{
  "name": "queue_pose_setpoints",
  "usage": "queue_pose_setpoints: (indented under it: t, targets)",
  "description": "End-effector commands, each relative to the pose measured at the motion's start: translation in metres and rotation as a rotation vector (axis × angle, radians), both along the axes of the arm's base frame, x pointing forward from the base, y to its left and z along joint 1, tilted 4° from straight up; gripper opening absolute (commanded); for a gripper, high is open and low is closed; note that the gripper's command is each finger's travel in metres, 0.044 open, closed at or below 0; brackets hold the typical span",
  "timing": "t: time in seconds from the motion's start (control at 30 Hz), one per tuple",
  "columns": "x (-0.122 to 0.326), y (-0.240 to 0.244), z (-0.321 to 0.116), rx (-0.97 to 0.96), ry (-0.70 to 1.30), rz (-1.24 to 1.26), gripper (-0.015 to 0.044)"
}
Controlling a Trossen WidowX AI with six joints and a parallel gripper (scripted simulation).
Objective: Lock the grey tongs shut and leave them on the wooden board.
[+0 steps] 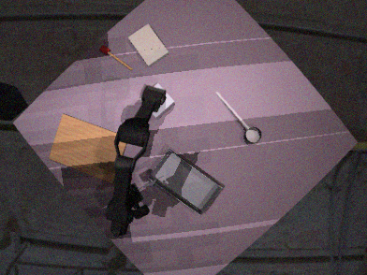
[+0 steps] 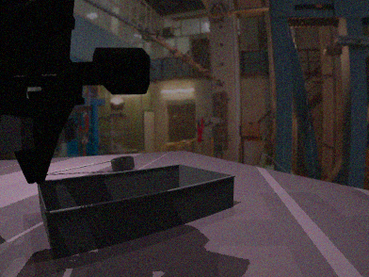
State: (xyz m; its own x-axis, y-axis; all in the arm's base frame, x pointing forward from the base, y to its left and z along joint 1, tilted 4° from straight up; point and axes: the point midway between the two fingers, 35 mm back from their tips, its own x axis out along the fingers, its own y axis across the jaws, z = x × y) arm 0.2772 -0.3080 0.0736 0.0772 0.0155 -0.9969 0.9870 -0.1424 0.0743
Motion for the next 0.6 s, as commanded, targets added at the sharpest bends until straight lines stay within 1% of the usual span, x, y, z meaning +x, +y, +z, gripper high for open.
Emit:
queue_pose_setpoints:
  t: [0.0, 0.57]
  targets:
    - [-0.005, -0.006, 0.001, 0.010, -0.002, -0.149, -0.0150]
    - [-0.028, -0.027, -0.001, 0.063, 0.008, -0.815, -0.0150]
